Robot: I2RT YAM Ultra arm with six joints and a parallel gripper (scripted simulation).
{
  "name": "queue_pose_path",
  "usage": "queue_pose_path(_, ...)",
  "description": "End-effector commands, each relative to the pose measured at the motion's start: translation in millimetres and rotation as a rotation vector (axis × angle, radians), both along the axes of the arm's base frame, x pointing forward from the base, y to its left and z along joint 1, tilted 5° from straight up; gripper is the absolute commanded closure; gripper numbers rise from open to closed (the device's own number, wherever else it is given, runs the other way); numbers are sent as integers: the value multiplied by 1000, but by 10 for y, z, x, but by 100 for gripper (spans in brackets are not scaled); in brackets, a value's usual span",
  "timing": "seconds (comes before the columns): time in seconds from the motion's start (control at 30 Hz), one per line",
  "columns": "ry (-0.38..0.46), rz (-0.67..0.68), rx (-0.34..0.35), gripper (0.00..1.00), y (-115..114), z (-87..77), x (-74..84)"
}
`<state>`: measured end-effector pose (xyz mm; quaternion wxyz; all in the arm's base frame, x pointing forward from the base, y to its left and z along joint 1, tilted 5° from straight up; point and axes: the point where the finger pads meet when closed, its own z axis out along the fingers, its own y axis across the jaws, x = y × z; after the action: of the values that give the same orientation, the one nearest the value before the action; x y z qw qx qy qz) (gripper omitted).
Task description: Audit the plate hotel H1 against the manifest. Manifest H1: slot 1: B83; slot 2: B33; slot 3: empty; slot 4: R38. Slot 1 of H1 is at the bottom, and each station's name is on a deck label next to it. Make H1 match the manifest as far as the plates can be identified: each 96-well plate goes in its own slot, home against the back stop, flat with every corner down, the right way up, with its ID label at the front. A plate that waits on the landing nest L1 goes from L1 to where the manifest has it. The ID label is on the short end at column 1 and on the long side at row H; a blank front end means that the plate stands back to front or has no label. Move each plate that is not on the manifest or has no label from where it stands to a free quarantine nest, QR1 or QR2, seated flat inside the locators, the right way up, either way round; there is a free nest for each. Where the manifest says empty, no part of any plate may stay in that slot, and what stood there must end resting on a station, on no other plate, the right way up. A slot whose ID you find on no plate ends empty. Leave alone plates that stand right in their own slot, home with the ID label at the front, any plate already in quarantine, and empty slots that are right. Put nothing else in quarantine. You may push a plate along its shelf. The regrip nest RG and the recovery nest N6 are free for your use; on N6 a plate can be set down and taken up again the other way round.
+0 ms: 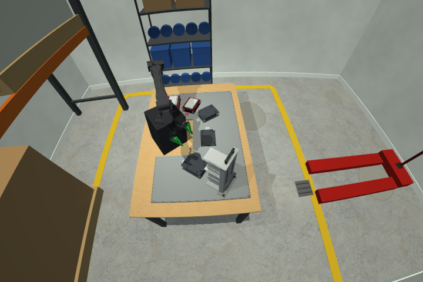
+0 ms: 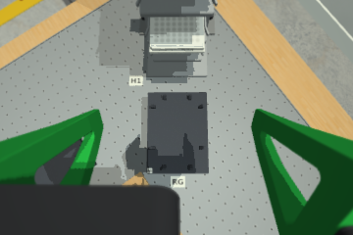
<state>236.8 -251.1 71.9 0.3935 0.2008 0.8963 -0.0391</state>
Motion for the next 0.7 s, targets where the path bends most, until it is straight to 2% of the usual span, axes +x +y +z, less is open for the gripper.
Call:
queue_pose_path(0.0,-6,12,13,0,59,-134,33)
queue_pose_path(0.27,-3,10,12,0,80,-399,41)
queue_pose_path(0.33,-3,10,12,0,80,-399,41)
queue_pose_path(0.37,-34,8,-41,0,-67,-235,109)
queue_pose_path(0.4,-4,9,12,0,83,-462,40)
queue_pose_path(0.5,-31,12,-35,0,7,-293,84)
queue_pose_path(0.67,-21,7,-27,0,-64,-327,151)
